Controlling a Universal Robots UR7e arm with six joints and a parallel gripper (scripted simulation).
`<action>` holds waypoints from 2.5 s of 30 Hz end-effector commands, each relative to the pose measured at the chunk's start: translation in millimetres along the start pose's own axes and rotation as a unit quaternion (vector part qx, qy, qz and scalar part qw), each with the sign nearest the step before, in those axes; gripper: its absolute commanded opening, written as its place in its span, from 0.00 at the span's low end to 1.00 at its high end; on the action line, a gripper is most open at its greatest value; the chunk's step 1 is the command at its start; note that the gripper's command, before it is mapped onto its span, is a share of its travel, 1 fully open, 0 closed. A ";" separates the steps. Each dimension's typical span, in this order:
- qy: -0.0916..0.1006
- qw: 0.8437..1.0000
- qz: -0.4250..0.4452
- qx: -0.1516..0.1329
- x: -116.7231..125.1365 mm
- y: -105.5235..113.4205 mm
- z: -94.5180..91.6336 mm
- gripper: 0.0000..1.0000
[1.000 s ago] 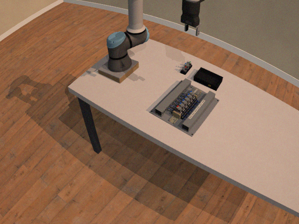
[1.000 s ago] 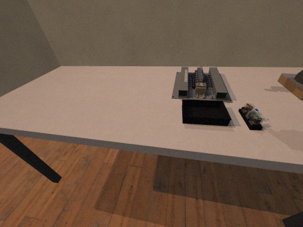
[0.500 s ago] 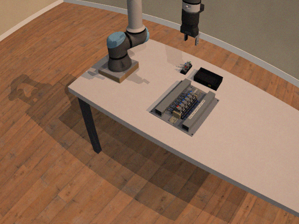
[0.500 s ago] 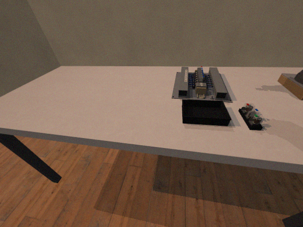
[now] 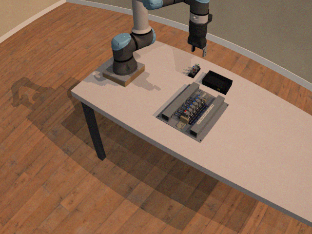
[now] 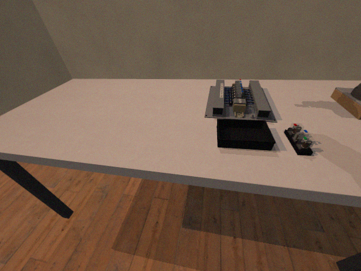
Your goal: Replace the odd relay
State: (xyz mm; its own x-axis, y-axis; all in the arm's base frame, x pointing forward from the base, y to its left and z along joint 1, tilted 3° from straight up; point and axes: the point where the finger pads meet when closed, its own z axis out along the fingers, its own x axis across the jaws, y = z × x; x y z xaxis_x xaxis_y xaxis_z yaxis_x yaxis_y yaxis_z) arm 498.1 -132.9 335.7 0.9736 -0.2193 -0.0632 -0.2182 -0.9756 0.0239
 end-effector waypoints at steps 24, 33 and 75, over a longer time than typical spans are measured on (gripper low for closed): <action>0.006 1.000 0.000 -0.001 2.4 0.9 68.0 1.00; 0.006 1.000 0.000 -0.001 3.2 1.1 126.5 1.00; 0.006 1.000 0.000 -0.001 4.7 1.6 191.2 1.00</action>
State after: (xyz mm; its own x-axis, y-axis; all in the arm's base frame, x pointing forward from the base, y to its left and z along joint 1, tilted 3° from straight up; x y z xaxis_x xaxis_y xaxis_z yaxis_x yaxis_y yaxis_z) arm 489.2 -137.2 144.2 0.9742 -0.2195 -0.0531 -0.2184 -0.9755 0.0262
